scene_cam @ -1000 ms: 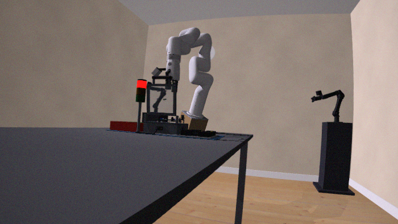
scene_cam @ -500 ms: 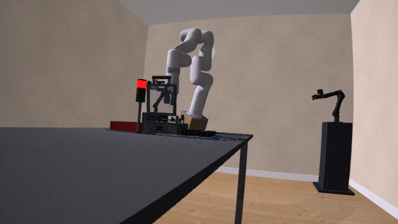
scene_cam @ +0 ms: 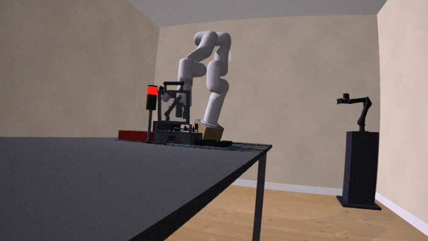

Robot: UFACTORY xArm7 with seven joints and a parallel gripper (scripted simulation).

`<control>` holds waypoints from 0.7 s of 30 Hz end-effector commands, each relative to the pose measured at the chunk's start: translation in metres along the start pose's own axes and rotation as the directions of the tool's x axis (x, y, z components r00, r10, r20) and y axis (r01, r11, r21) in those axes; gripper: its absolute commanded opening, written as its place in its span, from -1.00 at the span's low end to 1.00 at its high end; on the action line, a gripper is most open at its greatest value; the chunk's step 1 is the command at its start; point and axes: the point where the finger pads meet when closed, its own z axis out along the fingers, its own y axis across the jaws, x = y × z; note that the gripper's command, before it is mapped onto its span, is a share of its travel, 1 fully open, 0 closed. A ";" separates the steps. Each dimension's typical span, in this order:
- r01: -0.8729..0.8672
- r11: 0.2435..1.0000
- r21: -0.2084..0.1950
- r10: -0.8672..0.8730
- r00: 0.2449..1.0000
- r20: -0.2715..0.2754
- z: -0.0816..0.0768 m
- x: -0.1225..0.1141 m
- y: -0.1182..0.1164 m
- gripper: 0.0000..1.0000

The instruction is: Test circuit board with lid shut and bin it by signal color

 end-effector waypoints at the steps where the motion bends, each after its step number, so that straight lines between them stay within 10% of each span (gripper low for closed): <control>1: 0.000 1.000 -0.002 0.000 1.000 0.003 0.001 0.001 -0.002 1.00; 21: 0.000 1.000 -0.002 0.000 1.000 0.003 0.023 0.001 -0.002 1.00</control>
